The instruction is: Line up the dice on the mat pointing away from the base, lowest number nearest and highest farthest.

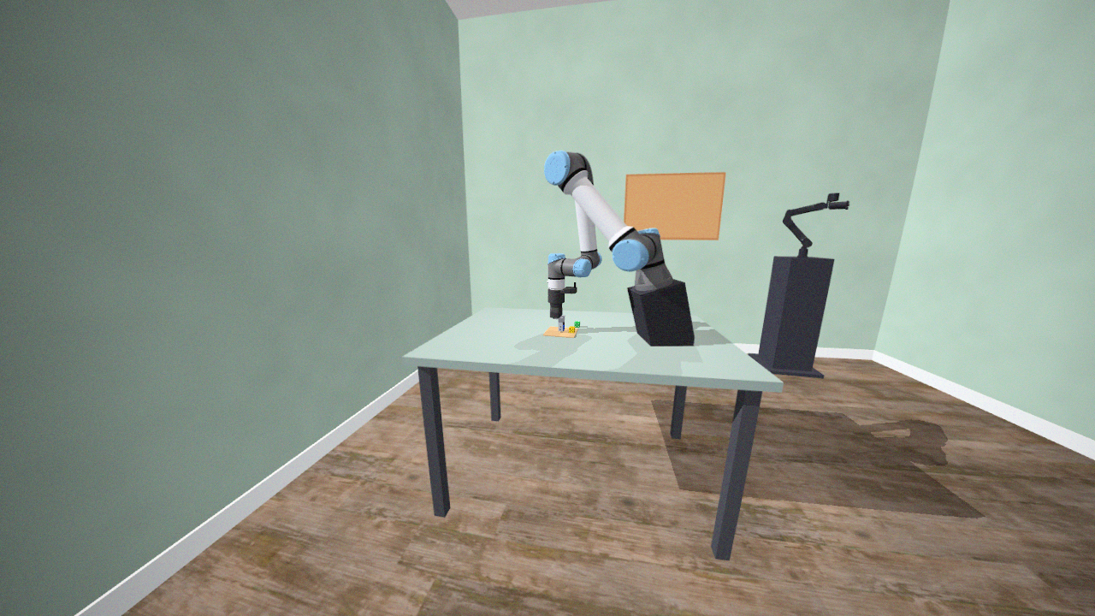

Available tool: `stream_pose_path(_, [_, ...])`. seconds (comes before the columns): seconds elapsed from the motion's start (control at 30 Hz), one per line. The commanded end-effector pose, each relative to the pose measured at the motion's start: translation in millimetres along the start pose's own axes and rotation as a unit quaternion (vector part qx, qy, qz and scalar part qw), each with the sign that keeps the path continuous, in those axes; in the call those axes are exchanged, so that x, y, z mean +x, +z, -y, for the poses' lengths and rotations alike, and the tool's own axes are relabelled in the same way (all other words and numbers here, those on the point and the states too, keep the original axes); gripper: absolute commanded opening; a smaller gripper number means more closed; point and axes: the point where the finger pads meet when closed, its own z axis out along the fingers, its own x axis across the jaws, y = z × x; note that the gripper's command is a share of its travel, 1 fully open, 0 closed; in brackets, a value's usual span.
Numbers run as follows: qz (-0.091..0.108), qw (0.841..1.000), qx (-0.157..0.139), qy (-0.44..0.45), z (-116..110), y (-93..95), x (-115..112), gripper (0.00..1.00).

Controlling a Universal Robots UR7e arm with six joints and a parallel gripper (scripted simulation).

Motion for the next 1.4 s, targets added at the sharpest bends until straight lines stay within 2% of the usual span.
stream_pose_path(0.0, [0.0,1.0,-0.001,0.0,-0.4,-0.3,-0.1,0.49])
stream_pose_path(1.37, [0.0,1.0,-0.001,0.0,-0.4,3.6,-0.1,0.49])
